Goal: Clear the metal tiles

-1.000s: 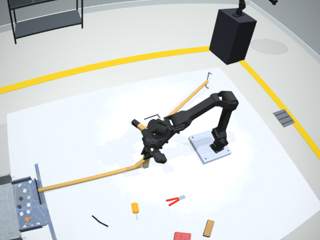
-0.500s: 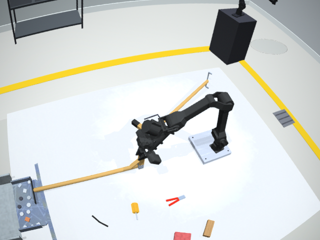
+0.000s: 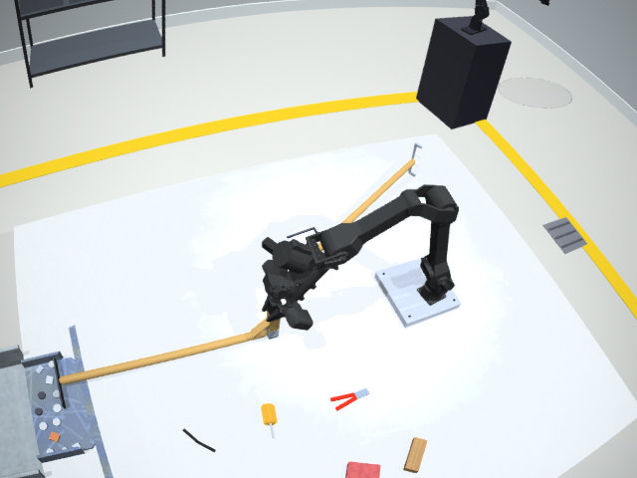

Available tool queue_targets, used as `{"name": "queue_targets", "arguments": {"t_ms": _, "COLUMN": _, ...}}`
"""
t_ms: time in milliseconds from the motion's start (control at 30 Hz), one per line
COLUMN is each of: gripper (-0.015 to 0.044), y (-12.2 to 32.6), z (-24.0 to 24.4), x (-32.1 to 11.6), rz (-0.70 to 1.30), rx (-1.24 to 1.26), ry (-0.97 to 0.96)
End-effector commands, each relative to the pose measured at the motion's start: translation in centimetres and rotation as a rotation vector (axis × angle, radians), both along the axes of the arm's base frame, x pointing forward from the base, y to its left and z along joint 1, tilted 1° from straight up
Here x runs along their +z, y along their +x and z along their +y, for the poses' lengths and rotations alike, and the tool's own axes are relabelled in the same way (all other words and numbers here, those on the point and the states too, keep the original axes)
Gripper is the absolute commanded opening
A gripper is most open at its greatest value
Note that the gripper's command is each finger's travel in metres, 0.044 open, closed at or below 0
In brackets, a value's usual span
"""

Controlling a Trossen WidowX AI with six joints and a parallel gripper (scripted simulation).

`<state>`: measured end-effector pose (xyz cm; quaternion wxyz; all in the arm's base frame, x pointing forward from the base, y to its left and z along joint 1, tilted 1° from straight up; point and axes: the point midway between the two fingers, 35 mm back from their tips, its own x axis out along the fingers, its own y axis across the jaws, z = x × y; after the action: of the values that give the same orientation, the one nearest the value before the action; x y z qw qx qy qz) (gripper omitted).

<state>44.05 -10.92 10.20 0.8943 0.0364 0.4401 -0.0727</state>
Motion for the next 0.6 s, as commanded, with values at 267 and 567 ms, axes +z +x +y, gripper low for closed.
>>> {"name": "queue_targets", "arguments": {"t_ms": 267, "gripper": 0.0, "y": 2.2, "z": -0.4, "x": 0.7, "rz": -0.015, "rx": -0.004, "ry": -0.004}}
{"name": "queue_targets", "arguments": {"t_ms": 567, "gripper": 0.0, "y": 3.5, "z": -0.6, "x": 0.9, "rz": -0.016, "rx": -0.004, "ry": -0.004}}
